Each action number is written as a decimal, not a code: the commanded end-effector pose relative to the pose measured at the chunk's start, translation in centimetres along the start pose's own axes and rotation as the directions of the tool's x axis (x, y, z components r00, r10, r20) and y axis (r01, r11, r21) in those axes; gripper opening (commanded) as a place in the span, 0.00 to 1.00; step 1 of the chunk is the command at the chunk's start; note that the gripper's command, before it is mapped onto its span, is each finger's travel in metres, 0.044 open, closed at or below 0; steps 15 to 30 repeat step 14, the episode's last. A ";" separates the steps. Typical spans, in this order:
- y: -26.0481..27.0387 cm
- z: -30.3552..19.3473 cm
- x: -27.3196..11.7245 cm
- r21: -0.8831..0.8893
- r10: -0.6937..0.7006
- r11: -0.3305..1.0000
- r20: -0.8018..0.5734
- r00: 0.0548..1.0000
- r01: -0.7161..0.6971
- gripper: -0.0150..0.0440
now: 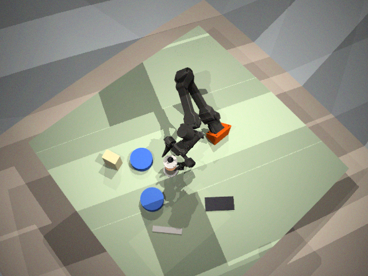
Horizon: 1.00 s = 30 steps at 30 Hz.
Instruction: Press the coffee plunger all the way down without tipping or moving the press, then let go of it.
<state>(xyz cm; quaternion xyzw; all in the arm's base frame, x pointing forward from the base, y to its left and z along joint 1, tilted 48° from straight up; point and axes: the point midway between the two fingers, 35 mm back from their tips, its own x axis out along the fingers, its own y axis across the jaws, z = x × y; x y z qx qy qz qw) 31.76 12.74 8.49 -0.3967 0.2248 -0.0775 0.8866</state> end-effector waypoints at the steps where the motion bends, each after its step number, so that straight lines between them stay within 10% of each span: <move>1: -0.6 2.8 -2.6 0.017 -0.003 1.000 0.007 1.000 0.003 1.00; 30: -1.3 4.4 -4.9 0.011 -0.011 1.000 0.010 1.000 0.011 1.00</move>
